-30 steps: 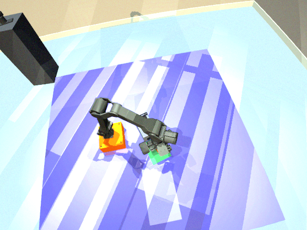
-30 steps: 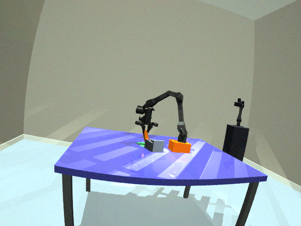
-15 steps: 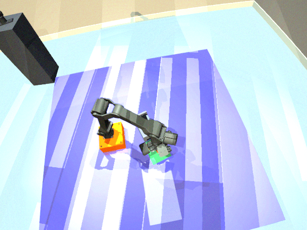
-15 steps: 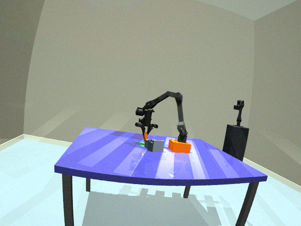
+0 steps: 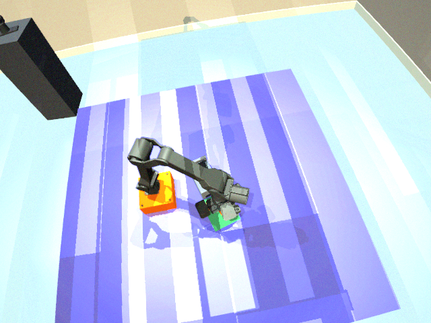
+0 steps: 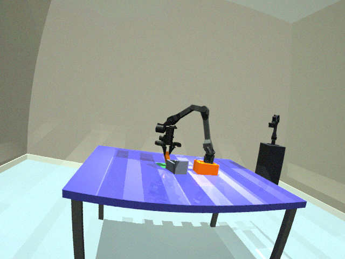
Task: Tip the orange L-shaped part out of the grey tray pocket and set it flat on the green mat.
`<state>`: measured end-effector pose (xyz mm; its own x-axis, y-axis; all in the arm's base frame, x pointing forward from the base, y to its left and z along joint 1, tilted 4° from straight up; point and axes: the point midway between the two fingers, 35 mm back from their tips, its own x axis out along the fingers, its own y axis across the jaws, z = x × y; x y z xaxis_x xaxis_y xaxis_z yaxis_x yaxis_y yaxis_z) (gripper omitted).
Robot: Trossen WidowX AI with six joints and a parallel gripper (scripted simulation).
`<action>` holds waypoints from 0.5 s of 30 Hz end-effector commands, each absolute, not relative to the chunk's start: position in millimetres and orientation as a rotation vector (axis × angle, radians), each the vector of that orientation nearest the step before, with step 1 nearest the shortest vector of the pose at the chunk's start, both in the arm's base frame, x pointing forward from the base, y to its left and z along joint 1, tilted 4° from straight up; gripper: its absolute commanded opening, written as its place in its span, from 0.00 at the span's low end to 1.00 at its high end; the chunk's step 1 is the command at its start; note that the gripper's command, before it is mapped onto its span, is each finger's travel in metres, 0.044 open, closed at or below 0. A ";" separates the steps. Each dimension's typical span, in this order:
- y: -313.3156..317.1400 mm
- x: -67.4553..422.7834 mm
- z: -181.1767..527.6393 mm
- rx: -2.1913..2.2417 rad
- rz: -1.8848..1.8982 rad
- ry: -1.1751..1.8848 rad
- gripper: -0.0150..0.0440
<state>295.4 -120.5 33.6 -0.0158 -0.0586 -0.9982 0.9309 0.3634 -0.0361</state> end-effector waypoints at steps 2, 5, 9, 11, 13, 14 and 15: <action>-121.2 294.8 32.7 0.873 -0.974 1.344 0.25; -120.5 295.4 33.5 0.880 -0.974 1.342 0.34; -120.5 295.4 33.5 0.880 -0.974 1.342 0.52; -120.5 295.4 33.5 0.880 -0.974 1.342 0.61; -120.5 295.7 35.8 0.880 -0.974 1.342 0.70; -120.5 296.5 40.4 0.879 -0.974 1.342 0.74; -120.4 297.5 47.7 0.879 -0.974 1.342 0.79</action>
<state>294.5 -120.0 35.7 -0.0221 -0.0556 -0.9982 0.9307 0.3634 -0.0409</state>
